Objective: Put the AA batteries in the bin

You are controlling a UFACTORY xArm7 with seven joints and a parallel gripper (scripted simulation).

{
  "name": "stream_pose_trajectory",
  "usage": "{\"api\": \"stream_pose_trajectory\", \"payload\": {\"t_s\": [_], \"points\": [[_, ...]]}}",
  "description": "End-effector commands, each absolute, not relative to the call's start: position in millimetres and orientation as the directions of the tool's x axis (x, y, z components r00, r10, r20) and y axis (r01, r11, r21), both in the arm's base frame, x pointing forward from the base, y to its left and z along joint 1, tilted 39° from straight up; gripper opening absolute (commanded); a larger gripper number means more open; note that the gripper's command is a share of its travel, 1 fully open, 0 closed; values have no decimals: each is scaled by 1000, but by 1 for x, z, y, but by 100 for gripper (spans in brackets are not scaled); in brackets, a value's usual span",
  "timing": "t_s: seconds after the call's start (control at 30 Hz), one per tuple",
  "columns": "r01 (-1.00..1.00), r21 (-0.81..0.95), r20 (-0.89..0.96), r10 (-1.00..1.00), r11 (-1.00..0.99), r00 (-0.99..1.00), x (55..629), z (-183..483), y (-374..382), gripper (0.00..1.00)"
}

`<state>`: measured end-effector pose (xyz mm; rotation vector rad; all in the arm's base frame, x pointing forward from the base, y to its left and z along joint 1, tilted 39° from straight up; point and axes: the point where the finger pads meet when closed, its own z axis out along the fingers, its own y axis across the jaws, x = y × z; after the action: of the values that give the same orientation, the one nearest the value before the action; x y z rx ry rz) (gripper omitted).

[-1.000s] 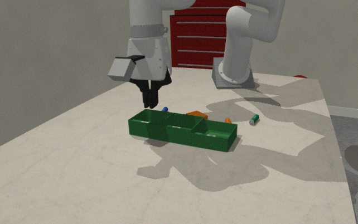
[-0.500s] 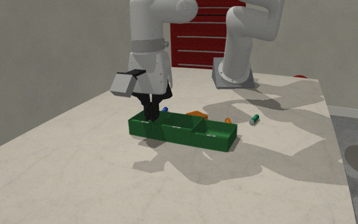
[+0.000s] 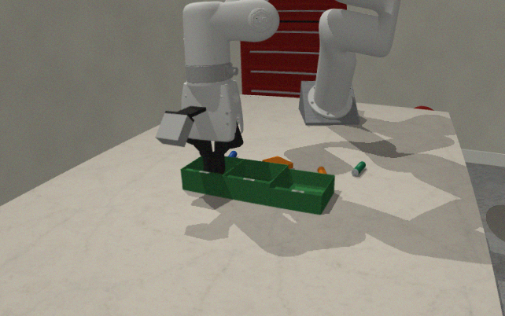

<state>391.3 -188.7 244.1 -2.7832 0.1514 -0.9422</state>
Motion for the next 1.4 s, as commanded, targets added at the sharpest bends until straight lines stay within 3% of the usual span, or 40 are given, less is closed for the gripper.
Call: {"api": "stream_pose_trajectory", "payload": {"t_s": [0.0,1.37], "points": [[-34,-219,592,-160,-975,790,392,245,-190,7],[-34,-219,592,-160,-975,790,388,250,-191,7]]}}
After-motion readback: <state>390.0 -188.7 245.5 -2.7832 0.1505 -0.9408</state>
